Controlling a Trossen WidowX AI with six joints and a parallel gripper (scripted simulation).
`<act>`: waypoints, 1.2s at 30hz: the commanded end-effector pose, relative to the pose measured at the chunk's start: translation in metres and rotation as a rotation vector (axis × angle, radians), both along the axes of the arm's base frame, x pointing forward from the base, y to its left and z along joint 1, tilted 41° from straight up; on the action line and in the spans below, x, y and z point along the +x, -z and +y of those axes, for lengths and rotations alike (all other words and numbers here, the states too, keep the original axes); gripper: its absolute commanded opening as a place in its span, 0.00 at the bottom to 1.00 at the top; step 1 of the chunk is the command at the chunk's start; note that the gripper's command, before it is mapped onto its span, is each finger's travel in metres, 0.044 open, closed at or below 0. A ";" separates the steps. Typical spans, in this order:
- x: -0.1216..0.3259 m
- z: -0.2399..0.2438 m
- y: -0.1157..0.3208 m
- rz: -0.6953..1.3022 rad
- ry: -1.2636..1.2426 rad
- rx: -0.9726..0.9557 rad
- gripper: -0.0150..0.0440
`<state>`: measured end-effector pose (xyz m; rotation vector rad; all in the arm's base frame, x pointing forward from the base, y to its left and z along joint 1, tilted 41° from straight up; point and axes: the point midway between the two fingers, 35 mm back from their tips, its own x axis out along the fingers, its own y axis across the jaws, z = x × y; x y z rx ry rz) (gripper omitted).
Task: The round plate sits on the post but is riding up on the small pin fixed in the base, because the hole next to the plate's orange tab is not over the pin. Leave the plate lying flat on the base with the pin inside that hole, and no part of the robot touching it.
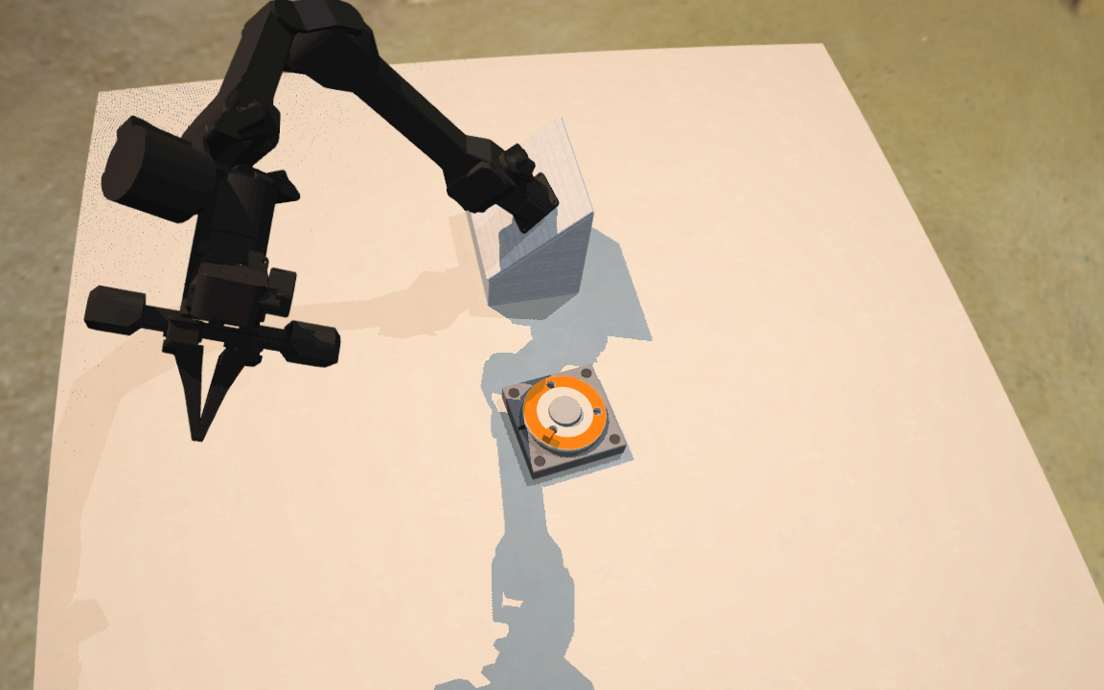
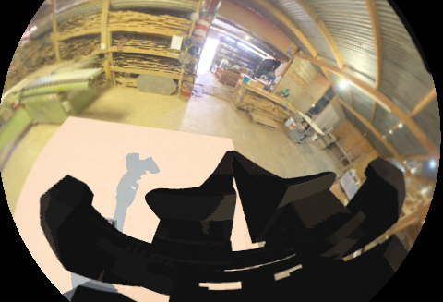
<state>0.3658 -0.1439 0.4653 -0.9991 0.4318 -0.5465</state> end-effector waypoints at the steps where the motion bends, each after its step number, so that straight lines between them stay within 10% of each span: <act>1: 0.028 0.005 0.070 0.114 0.025 0.151 0.25; 13: 0.042 0.031 0.245 0.377 0.229 0.484 0.25; 25: -0.037 0.066 0.418 0.634 0.694 0.591 0.25; 36: -0.059 0.067 0.442 0.660 0.783 0.564 0.25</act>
